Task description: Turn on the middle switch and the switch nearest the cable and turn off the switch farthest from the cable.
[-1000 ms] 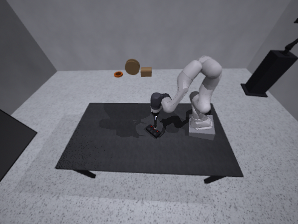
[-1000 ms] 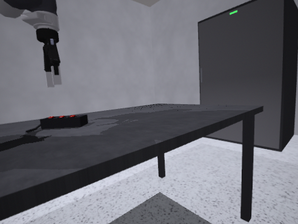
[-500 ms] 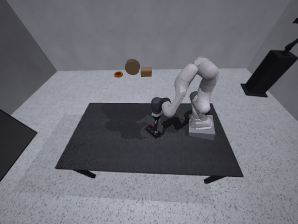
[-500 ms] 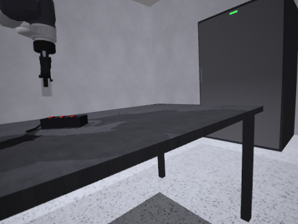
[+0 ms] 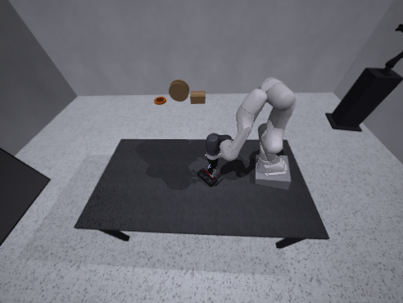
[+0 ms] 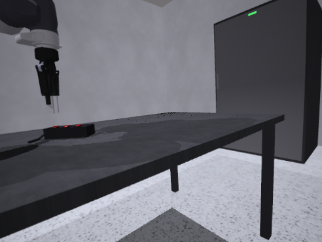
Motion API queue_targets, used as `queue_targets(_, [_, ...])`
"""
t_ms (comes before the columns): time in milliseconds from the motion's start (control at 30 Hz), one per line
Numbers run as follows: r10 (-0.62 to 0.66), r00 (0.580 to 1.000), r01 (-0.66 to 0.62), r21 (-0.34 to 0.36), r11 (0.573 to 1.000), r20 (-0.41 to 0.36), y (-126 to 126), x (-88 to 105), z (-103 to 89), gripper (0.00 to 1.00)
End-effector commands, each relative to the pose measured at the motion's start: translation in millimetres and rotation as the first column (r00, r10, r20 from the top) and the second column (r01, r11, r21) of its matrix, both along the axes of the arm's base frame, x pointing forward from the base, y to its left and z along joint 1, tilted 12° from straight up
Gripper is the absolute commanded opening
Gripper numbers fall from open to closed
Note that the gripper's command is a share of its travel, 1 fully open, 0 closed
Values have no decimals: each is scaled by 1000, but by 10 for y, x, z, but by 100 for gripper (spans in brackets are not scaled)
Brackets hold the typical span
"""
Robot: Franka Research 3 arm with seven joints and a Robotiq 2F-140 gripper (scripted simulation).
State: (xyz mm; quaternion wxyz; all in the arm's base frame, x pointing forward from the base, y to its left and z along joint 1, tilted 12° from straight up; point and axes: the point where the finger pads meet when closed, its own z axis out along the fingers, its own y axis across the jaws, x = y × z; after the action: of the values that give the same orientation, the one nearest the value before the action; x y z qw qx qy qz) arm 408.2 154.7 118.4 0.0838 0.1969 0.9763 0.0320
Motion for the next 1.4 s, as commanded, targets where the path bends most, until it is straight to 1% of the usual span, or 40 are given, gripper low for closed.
queue_targets(0, [-175,984,175,2,985,26,20,36,21,0])
queue_targets(900, [-175,984,175,2,985,26,20,37,17,0])
queue_targets(1367, [-176,984,176,0,984,27,21,53,-55,0])
